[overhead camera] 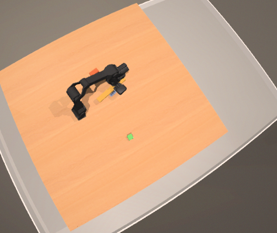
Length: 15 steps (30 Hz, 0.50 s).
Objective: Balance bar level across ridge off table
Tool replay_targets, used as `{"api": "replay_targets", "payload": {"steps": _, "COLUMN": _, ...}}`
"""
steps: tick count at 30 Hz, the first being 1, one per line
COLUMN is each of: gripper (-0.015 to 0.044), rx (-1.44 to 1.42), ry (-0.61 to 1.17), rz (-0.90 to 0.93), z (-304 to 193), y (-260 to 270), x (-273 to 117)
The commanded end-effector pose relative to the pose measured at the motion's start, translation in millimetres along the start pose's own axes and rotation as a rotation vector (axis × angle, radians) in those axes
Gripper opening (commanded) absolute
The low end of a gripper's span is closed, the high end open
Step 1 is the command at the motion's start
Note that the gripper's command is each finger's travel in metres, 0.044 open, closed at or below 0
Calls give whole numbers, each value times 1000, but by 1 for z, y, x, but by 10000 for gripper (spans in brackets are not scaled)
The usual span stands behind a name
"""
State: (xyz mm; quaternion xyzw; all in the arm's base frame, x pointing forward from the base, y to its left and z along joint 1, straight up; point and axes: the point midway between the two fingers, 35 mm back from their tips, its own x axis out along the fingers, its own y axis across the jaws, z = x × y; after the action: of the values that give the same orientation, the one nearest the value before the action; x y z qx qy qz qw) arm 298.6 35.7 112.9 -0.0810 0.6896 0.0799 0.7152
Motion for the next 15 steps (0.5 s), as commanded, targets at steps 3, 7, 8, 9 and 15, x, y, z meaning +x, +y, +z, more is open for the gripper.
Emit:
{"api": "replay_targets", "payload": {"steps": 3, "gripper": 0, "rx": 0, "ry": 0, "rz": 0, "z": 0, "y": 0, "x": 0}}
{"api": "replay_targets", "payload": {"steps": 7, "gripper": 105, "rx": 0, "ry": 0, "rz": 0, "z": 0, "y": 0, "x": 0}}
{"api": "replay_targets", "payload": {"steps": 8, "gripper": 131, "rx": 0, "ry": 0, "rz": 0, "z": 0, "y": 0, "x": 0}}
{"api": "replay_targets", "payload": {"steps": 9, "gripper": 157, "rx": 0, "ry": 0, "rz": 0, "z": 0, "y": 0, "x": 0}}
{"api": "replay_targets", "payload": {"steps": 15, "gripper": 167, "rx": 0, "ry": 0, "rz": 0, "z": 0, "y": 0, "x": 0}}
